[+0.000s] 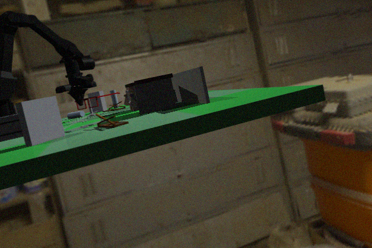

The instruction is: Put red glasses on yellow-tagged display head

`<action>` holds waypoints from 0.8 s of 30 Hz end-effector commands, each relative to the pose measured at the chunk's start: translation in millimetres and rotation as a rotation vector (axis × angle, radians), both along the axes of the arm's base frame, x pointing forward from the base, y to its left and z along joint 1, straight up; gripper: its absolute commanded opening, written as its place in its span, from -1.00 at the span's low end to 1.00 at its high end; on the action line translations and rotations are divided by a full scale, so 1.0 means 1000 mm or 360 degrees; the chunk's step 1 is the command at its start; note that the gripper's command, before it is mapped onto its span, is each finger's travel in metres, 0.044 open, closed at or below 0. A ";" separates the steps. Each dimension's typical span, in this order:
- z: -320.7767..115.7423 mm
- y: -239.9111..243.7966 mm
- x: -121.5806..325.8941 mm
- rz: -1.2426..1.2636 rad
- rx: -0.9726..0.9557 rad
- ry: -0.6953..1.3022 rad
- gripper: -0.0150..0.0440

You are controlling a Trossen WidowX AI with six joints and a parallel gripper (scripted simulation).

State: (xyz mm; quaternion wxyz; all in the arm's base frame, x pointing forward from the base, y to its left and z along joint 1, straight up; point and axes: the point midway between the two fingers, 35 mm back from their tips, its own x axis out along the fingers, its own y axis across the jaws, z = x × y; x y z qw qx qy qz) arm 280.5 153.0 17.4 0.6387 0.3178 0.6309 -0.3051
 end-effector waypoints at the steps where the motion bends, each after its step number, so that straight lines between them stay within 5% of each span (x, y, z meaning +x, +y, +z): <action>1: 0.000 -0.001 0.001 -0.0002 -0.0001 -0.0006 -0.49; 24: 0.017 0.007 -0.004 -0.0002 0.0000 -0.0005 -0.49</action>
